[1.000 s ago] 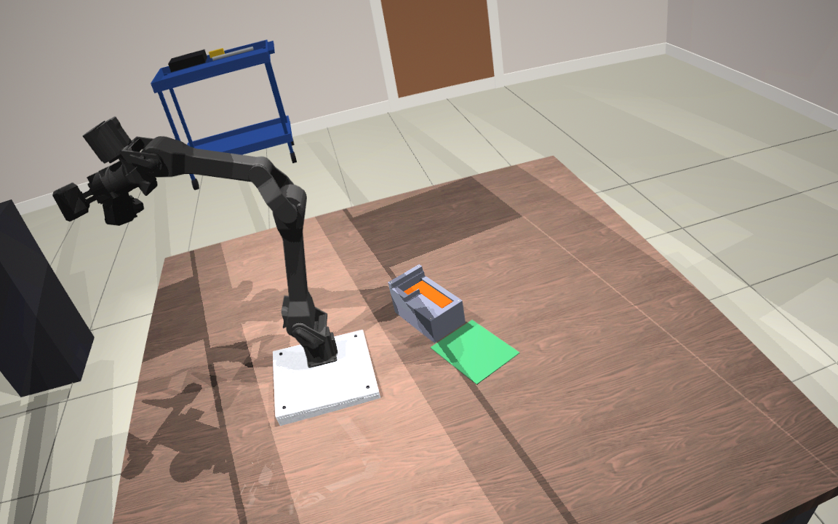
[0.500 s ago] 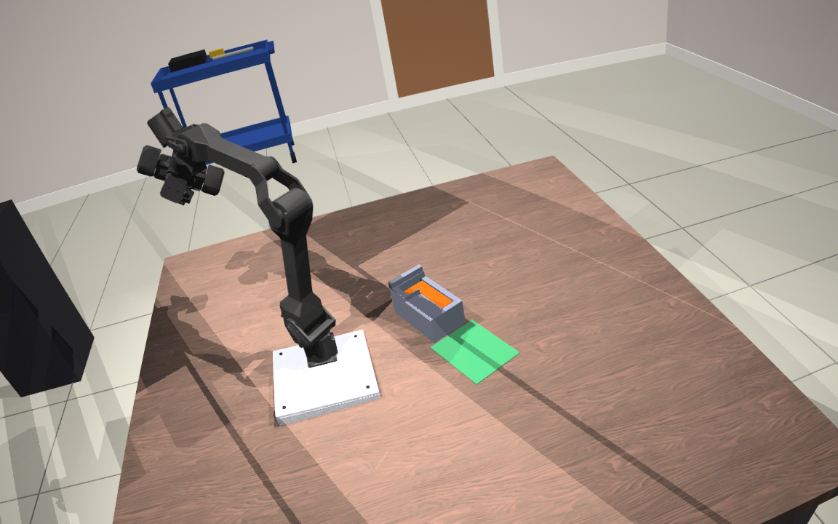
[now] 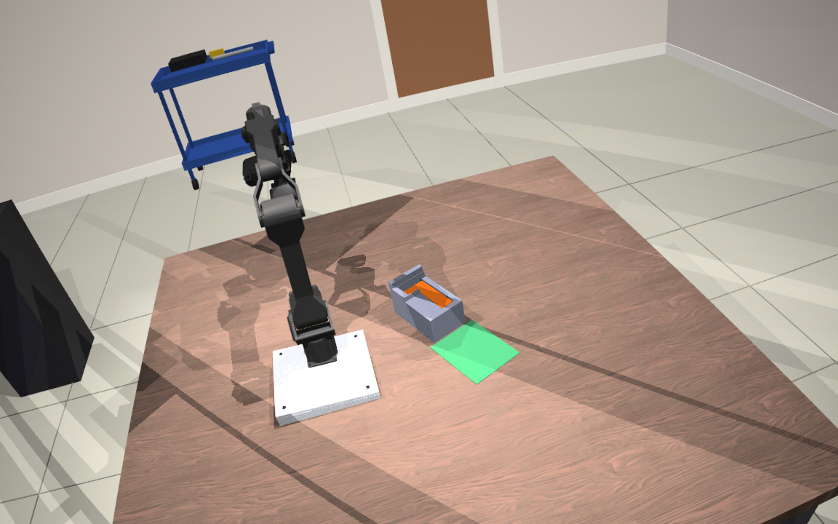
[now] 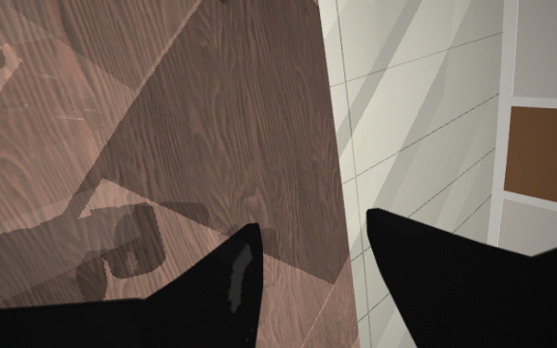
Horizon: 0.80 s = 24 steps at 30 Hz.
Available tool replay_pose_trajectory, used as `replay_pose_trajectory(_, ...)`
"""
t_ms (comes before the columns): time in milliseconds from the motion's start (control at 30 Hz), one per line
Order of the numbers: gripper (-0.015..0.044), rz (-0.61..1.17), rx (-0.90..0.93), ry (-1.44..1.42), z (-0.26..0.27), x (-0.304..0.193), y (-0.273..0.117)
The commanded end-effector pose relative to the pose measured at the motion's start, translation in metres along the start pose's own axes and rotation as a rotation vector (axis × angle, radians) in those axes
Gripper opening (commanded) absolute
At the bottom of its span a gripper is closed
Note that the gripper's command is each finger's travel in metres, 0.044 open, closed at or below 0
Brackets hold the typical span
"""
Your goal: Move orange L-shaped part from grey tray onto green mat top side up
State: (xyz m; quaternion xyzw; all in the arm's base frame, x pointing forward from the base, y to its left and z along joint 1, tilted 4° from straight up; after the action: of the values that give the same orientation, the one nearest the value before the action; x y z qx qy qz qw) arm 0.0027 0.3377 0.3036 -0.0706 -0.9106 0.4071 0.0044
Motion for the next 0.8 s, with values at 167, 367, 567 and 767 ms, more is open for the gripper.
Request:
replay_pose_trajectory(167, 0.0180, 0.281, 0.187, 0.872, 0.067, -0.133, 0.013)
replay_pose_trajectory(367, 0.0180, 0.484, 0.234, 1.456, 0.125, -0.196, -0.002)
replay_pose_trajectory(567, 0.0180, 0.697, 0.235, 2.060, 0.190, -0.235, -0.029)
replay_pose_trajectory(767, 0.0180, 0.863, 0.202, 2.516, 0.238, -0.248, -0.054)
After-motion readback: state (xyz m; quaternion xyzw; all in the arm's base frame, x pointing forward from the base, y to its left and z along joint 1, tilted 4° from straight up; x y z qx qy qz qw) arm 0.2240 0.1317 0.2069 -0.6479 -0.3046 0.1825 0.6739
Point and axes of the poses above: the point midway between the two fingers, 35 mm back from their tips, its own y axis out along the fingers, its own z axis across the jaws, x = y × z, the point moved 1 cm from there along -y, back along the fingers, and after that the axes turned 2 degrees about y, right-handed, at the moved point
